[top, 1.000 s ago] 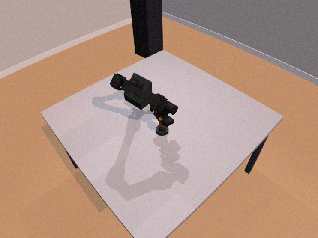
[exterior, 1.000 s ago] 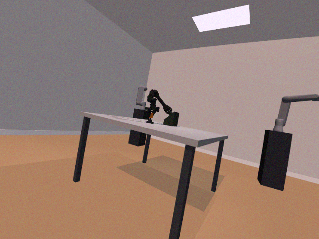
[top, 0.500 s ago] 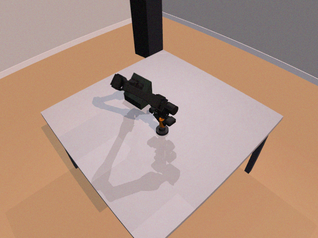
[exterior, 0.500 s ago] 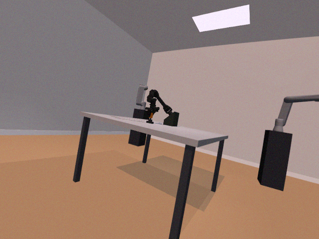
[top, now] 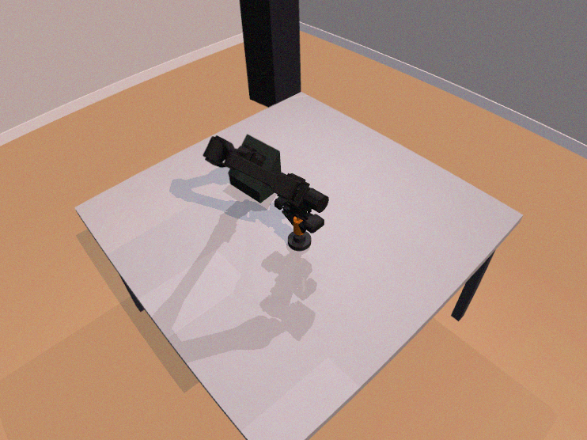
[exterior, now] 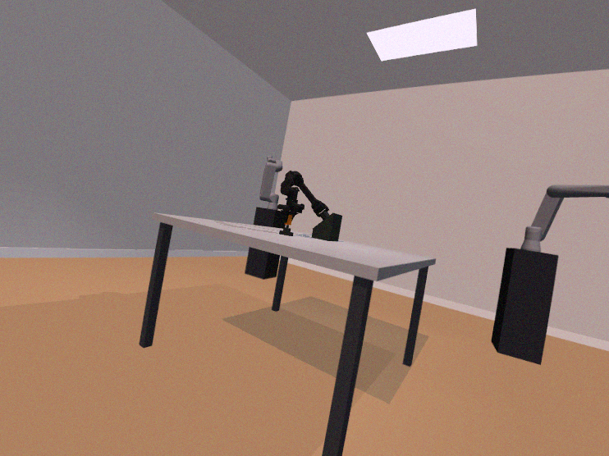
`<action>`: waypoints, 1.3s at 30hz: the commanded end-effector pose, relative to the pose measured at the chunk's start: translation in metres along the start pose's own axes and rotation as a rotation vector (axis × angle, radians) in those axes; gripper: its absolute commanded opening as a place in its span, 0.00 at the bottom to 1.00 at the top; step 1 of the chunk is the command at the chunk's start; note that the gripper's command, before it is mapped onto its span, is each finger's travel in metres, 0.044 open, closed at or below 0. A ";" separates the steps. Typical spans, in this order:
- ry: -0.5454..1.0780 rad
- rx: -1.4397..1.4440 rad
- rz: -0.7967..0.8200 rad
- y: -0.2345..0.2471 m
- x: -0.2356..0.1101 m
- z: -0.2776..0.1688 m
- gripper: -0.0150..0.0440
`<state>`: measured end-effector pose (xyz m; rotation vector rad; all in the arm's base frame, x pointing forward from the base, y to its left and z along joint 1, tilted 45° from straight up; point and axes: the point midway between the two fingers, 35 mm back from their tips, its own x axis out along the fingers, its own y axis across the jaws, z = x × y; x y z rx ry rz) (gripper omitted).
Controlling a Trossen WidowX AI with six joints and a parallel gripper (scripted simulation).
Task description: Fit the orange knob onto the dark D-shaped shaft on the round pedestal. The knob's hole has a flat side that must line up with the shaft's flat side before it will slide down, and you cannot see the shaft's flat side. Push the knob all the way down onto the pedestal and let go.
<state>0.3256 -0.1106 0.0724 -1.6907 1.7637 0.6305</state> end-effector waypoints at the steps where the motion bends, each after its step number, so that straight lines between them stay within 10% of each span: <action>1: 0.001 -0.075 -0.004 0.001 -0.002 0.001 0.25; 39: 0.001 -0.199 -0.004 -0.001 0.000 -0.001 0.25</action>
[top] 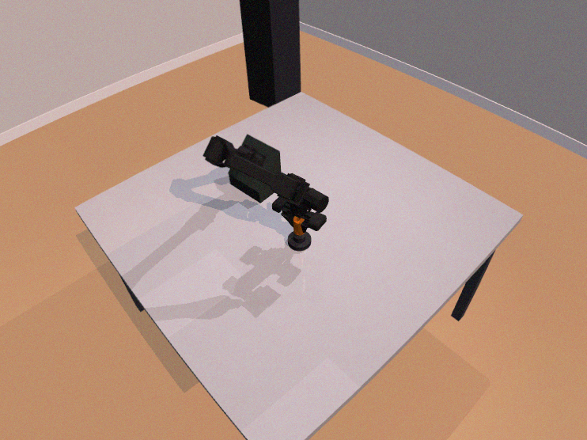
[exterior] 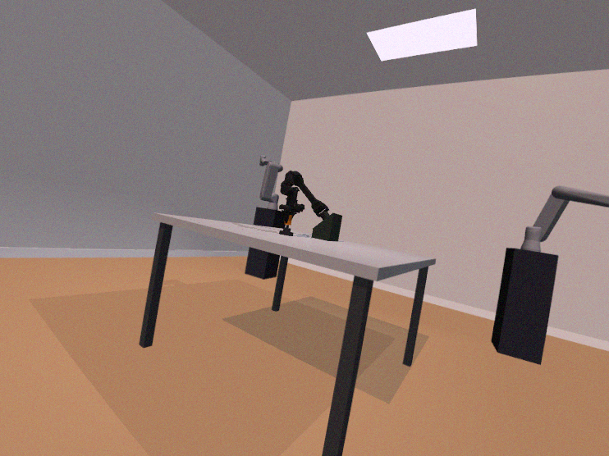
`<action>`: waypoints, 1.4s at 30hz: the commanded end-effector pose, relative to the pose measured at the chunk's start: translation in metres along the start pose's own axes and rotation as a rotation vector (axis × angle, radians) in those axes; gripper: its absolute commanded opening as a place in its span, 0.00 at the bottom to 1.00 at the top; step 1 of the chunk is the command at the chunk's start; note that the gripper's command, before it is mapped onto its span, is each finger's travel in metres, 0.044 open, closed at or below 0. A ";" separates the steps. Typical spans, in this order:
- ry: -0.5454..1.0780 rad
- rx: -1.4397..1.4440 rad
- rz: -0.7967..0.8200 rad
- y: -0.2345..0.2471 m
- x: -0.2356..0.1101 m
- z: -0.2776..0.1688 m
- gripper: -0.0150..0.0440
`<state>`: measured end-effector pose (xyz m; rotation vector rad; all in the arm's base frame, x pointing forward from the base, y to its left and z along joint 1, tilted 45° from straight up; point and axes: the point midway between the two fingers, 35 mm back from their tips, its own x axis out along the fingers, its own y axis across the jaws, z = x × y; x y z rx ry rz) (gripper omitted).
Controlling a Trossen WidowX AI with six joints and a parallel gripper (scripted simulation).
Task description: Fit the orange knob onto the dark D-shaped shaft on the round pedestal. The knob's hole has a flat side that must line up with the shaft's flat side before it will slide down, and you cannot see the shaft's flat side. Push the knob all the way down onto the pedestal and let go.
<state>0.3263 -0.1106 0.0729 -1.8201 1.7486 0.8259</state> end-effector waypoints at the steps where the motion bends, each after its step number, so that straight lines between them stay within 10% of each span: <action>1: 0.001 -0.003 -0.003 0.000 0.000 0.000 0.25; 42: 0.001 -0.003 -0.003 0.003 0.001 0.002 0.25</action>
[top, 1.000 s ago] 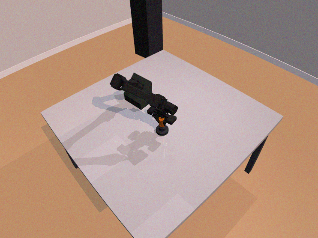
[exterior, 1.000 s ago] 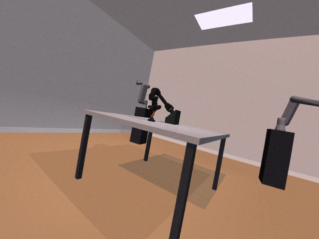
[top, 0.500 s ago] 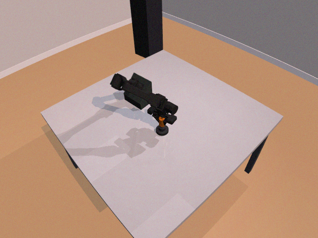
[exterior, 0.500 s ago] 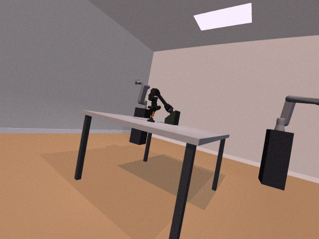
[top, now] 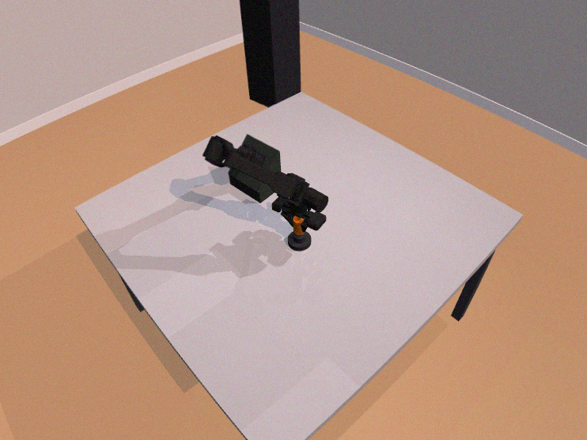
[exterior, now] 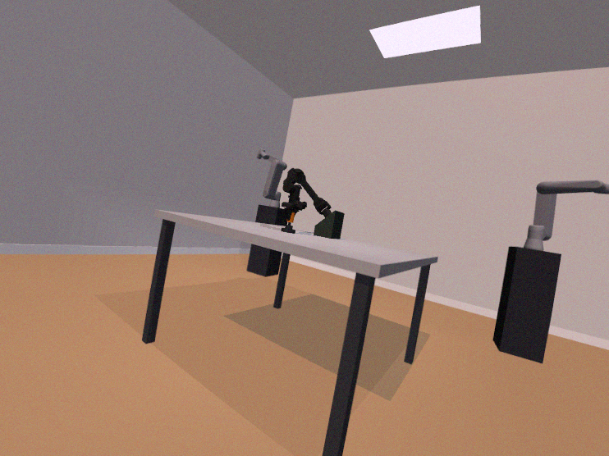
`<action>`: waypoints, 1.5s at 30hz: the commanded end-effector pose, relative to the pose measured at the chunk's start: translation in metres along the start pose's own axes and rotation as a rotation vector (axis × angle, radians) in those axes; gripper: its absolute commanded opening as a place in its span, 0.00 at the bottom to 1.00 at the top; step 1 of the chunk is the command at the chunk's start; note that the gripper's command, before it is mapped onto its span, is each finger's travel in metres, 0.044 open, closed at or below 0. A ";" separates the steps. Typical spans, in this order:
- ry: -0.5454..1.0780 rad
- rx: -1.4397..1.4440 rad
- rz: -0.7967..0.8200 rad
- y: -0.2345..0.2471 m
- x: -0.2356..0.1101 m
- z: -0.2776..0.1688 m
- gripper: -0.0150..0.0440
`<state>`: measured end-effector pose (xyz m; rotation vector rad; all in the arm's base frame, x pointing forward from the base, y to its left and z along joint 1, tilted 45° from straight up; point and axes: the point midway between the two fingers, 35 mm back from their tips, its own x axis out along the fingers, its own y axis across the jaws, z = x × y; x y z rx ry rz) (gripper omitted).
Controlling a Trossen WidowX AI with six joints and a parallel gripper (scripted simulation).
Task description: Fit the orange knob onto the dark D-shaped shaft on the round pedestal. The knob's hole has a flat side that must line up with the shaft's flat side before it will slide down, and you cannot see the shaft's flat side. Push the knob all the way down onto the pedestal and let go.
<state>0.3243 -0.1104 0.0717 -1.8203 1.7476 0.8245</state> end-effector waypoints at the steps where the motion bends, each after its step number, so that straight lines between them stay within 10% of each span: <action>1: 0.001 -0.004 -0.002 0.001 0.000 0.001 0.25; 45: 0.001 -0.214 -0.001 0.000 0.000 0.000 0.25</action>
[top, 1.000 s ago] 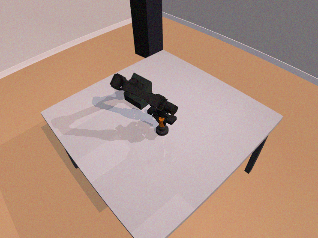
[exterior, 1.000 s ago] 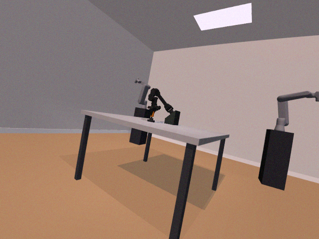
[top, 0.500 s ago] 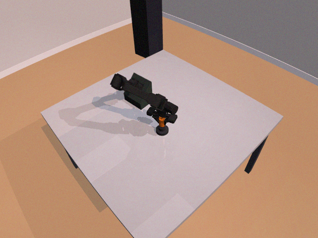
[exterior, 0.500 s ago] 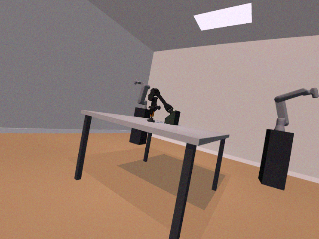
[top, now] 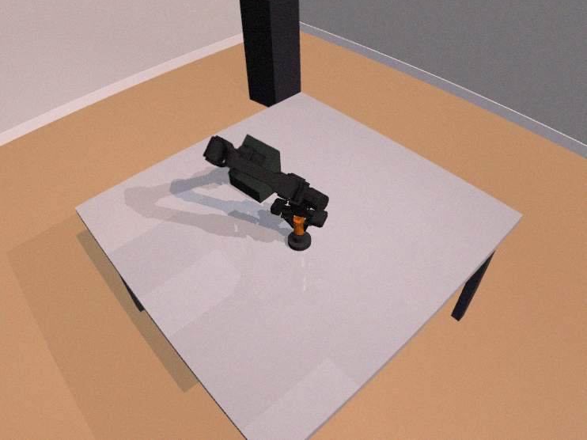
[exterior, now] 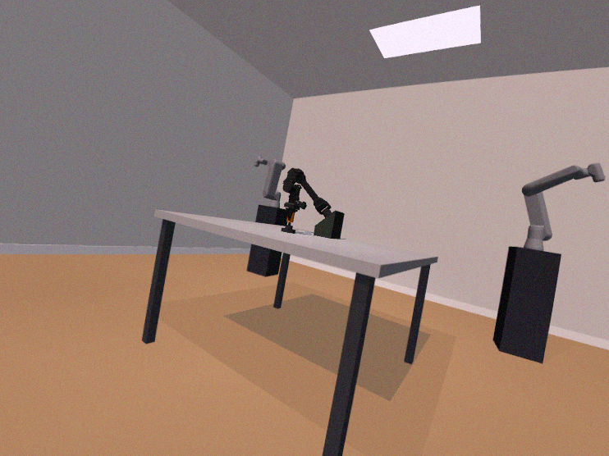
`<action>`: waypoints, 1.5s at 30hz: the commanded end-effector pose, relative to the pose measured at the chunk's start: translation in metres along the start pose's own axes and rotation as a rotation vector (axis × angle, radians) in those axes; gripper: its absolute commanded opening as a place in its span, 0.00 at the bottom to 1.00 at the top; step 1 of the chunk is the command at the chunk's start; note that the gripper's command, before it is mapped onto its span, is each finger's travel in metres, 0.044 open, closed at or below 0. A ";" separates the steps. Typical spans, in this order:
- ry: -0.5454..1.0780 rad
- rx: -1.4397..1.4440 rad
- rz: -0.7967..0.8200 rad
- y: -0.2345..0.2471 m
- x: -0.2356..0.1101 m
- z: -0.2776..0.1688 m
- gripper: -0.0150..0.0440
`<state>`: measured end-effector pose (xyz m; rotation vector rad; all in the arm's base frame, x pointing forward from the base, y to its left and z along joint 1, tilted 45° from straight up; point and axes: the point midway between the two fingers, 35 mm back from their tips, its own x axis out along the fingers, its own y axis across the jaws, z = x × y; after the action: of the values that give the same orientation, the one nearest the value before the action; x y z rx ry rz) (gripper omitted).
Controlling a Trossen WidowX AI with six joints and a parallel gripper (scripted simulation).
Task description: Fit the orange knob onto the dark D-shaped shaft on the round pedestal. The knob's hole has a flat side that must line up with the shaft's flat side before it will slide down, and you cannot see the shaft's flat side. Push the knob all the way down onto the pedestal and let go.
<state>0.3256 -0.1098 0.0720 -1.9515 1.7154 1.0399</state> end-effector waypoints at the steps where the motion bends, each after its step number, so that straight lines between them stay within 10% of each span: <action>1: 0.001 -0.005 -0.001 0.002 0.001 0.001 0.25; 40: 0.002 0.005 0.000 0.002 0.019 0.000 0.25; 45: 0.002 0.005 0.000 0.002 0.019 0.000 0.48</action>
<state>0.3238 -0.1236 0.0583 -1.9491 1.7180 1.0342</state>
